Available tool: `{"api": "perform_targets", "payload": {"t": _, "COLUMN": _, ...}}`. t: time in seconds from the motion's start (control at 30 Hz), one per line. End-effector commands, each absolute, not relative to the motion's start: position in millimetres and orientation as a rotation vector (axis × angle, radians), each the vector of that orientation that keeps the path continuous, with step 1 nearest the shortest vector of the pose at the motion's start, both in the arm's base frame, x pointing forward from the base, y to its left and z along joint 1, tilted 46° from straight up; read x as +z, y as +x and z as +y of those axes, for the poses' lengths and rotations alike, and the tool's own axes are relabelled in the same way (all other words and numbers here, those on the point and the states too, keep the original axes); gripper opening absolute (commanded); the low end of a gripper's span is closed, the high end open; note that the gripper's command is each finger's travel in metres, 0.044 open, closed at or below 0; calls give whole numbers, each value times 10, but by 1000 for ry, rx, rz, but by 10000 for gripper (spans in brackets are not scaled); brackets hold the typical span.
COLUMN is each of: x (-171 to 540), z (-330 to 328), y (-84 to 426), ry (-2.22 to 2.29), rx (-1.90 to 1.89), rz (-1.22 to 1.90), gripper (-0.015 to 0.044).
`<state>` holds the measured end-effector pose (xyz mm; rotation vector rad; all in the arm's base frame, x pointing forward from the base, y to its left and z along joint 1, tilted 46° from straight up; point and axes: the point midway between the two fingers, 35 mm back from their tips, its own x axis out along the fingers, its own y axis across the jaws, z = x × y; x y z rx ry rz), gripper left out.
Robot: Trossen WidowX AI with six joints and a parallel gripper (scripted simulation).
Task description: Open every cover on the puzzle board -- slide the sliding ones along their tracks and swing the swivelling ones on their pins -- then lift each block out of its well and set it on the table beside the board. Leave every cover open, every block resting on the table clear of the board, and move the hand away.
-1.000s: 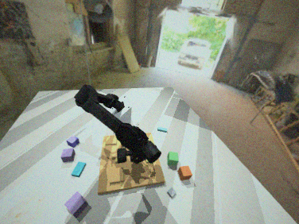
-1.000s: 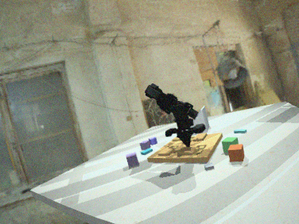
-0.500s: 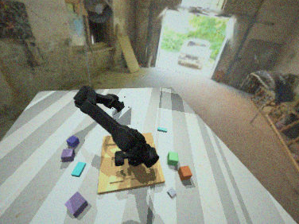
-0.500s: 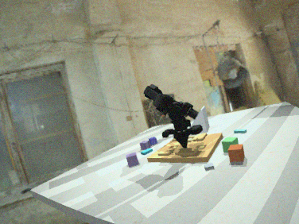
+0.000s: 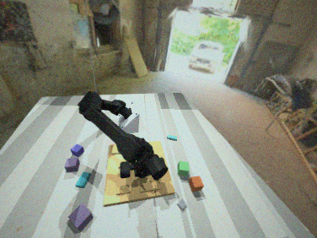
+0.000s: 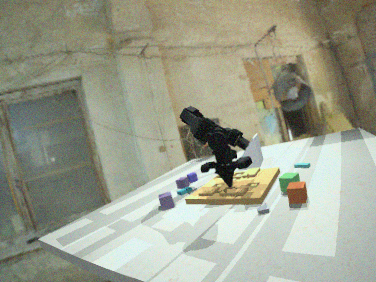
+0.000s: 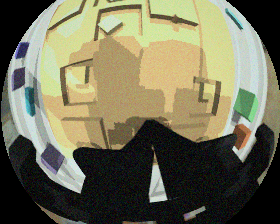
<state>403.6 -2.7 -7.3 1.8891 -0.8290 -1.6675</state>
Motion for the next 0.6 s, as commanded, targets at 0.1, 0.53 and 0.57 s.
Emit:
{"api": "perform_targets", "payload": {"t": 0.1, "x": -6, "z": 34, "y": 4040, "ry": 1892, "rx": -1667, "rz": -836, "gripper": 0}}
{"api": "perform_targets", "payload": {"t": 0.53, "x": 110, "z": 156, "y": 4034, "ry": 1892, "rx": -1667, "rz": -835, "gripper": 0}}
{"api": "perform_targets", "payload": {"t": 0.57, "x": 119, "z": 166, "y": 4033, "ry": 1892, "rx": -1667, "rz": -835, "gripper": 0}}
